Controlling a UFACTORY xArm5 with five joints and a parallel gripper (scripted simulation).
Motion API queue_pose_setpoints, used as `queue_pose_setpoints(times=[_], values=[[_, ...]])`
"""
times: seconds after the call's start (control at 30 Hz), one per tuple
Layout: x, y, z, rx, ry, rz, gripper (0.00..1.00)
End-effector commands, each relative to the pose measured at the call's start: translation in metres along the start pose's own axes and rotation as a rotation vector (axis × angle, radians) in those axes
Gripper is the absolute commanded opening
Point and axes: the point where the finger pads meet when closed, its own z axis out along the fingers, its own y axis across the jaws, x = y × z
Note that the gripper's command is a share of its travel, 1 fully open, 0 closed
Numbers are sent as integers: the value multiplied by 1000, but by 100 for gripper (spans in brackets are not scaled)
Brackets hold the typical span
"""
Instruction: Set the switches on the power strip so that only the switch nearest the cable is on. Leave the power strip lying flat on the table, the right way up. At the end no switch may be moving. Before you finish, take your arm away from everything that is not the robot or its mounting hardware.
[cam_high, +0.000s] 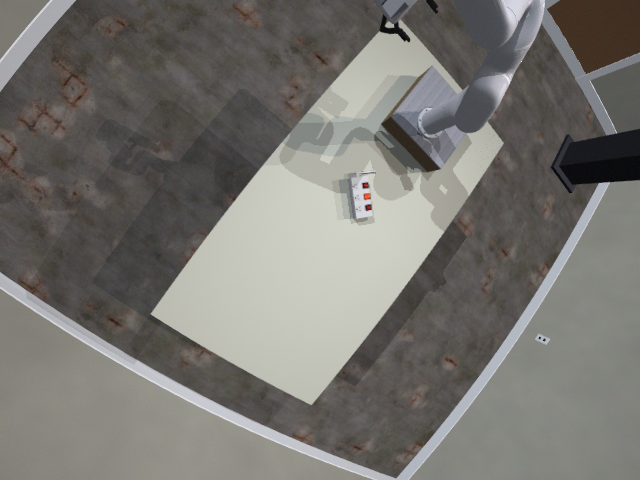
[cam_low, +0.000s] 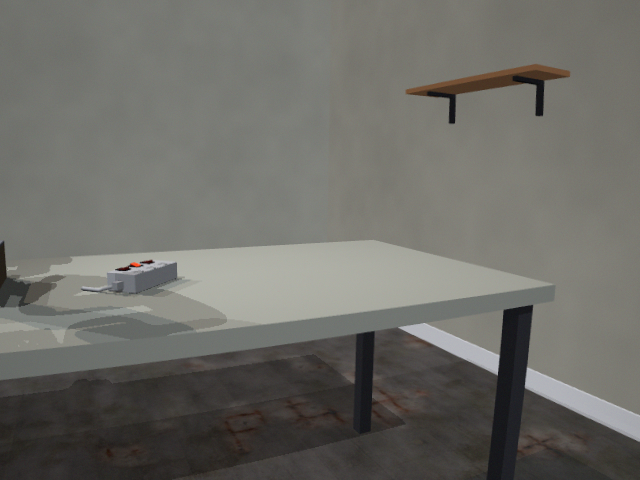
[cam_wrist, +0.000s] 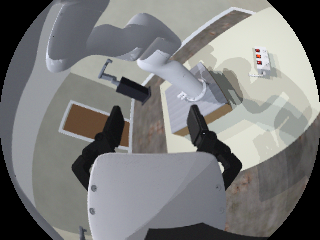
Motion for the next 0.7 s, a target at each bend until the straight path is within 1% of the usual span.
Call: queue_pose_setpoints(times=[0.0, 0.57, 0.67], values=[[0, -1, 0, -2, -2, 0, 100], [0, -1, 0, -2, -2, 0, 100], [0, 2, 0, -4, -10, 8, 100]])
